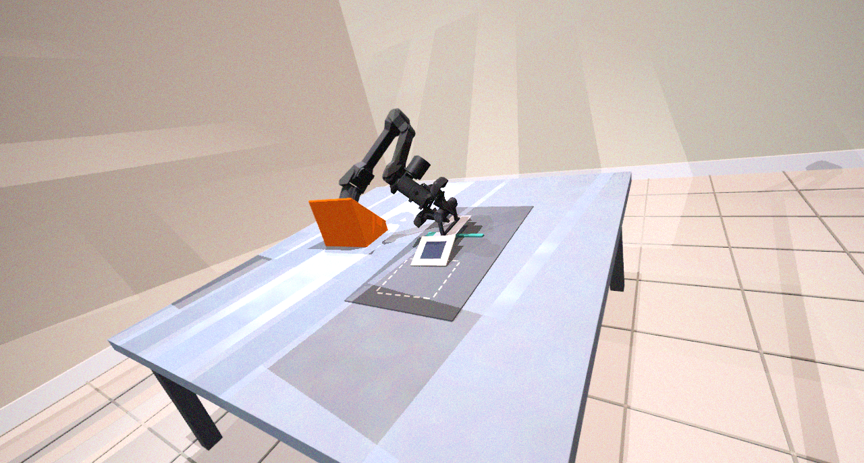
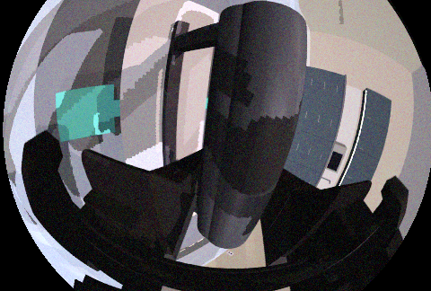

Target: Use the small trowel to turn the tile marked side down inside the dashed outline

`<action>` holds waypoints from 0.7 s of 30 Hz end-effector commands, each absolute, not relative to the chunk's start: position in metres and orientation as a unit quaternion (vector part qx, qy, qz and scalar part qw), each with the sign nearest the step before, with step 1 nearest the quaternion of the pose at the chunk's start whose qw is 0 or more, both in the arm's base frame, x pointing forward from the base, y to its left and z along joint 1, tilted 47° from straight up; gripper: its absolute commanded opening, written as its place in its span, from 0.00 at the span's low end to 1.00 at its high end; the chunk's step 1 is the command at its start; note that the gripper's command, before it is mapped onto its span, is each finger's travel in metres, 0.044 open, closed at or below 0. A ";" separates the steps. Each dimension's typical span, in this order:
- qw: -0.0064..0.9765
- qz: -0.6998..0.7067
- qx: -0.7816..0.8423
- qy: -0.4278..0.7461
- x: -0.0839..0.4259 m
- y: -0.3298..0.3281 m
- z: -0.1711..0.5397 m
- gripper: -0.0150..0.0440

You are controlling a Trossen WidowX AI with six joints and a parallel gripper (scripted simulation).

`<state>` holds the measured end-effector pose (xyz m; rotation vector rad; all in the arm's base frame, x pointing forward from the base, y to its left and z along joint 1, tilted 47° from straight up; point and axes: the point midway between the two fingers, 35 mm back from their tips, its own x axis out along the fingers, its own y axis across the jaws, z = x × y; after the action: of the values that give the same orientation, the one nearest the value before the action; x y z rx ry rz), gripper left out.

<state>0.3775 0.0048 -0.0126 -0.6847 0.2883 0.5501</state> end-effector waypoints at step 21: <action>0.895 0.257 -0.338 0.140 0.370 -0.069 -0.027 0.25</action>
<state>0.3699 -0.0581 -0.0216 -0.6966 0.2895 0.5415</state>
